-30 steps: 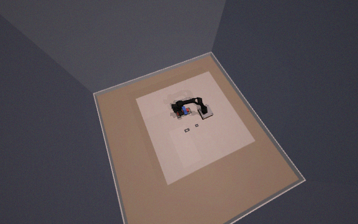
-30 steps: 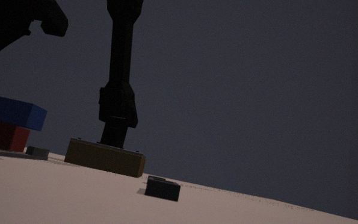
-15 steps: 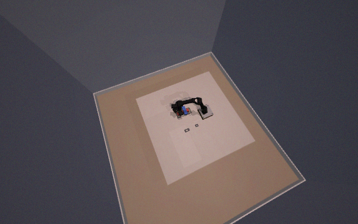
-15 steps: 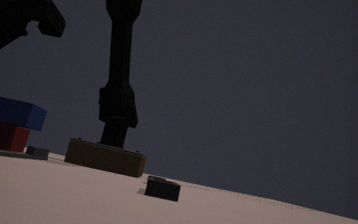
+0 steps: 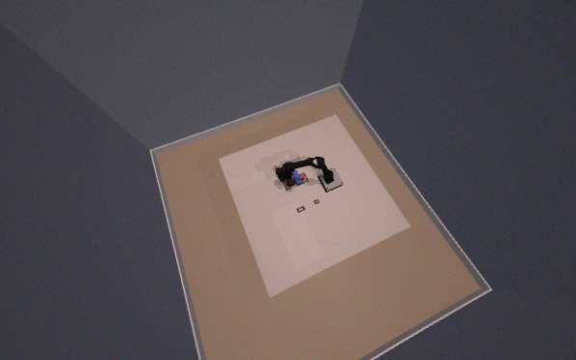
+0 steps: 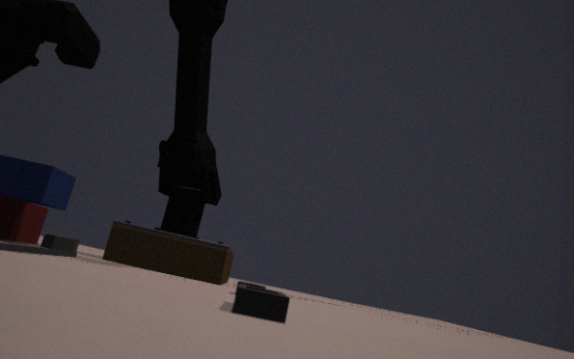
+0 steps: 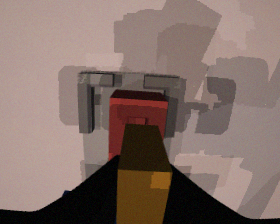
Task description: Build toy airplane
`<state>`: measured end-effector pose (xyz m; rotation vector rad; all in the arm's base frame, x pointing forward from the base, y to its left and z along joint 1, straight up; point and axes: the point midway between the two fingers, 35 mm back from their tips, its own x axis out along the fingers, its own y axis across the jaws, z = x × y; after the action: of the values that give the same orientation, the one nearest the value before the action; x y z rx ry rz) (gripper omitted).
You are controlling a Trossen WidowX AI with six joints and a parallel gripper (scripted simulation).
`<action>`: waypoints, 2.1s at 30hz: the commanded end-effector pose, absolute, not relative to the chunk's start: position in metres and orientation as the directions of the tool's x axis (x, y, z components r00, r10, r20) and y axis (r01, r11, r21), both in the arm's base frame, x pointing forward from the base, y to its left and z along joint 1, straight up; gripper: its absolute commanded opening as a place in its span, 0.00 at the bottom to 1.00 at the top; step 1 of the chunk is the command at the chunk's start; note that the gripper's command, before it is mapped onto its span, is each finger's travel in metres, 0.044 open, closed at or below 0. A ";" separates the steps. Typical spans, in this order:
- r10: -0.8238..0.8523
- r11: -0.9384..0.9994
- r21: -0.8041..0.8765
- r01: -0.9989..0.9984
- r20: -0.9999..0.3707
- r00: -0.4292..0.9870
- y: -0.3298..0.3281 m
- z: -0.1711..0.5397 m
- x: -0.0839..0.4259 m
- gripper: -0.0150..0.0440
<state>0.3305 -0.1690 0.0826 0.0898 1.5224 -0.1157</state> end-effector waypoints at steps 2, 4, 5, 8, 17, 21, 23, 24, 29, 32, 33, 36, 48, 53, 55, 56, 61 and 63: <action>-0.011 0.992 -0.006 0.129 -0.999 0.038 -0.168 0.073 0.330 0.36; -0.011 0.992 -0.006 0.129 -0.999 0.038 -0.168 0.069 0.330 0.36; -0.011 0.992 -0.006 0.129 -0.999 0.038 -0.168 0.068 0.330 0.36; -0.011 0.992 -0.006 0.129 -0.999 0.038 -0.168 0.063 0.330 0.36; -0.011 0.992 -0.006 0.129 -0.999 0.038 -0.168 0.051 0.330 0.36; -0.011 0.992 -0.006 0.129 -0.999 0.038 -0.168 0.051 0.330 0.36; -0.017 0.991 -0.012 0.131 -0.999 0.040 -0.169 0.053 0.330 0.34; -0.017 0.991 -0.012 0.131 -0.999 0.040 -0.169 0.053 0.330 0.33; -0.017 0.991 -0.012 0.131 -0.999 0.040 -0.169 0.053 0.330 0.25; -0.017 0.991 -0.012 0.131 -0.999 0.040 -0.169 0.053 0.330 0.30; -0.017 0.991 -0.012 0.131 -0.999 0.040 -0.169 0.053 0.330 0.34; -0.017 0.991 -0.012 0.131 -0.999 0.040 -0.169 0.053 0.330 0.48; -0.016 0.991 -0.011 0.131 -0.999 0.040 -0.169 0.063 0.331 0.69; -0.012 0.992 -0.007 0.129 -0.999 0.039 -0.169 0.134 0.329 0.69; -0.011 0.992 -0.006 0.129 -0.999 0.038 -0.168 0.144 0.327 0.69; -0.011 0.992 -0.006 0.129 -0.999 0.038 -0.168 0.144 0.327 0.69; -0.011 0.992 -0.006 0.129 -0.999 0.039 -0.170 0.144 0.330 0.69; -0.011 0.992 -0.006 0.129 -0.999 0.039 -0.170 0.144 0.330 0.69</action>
<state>0.3300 -0.1709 0.1486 0.0883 1.5145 -0.1198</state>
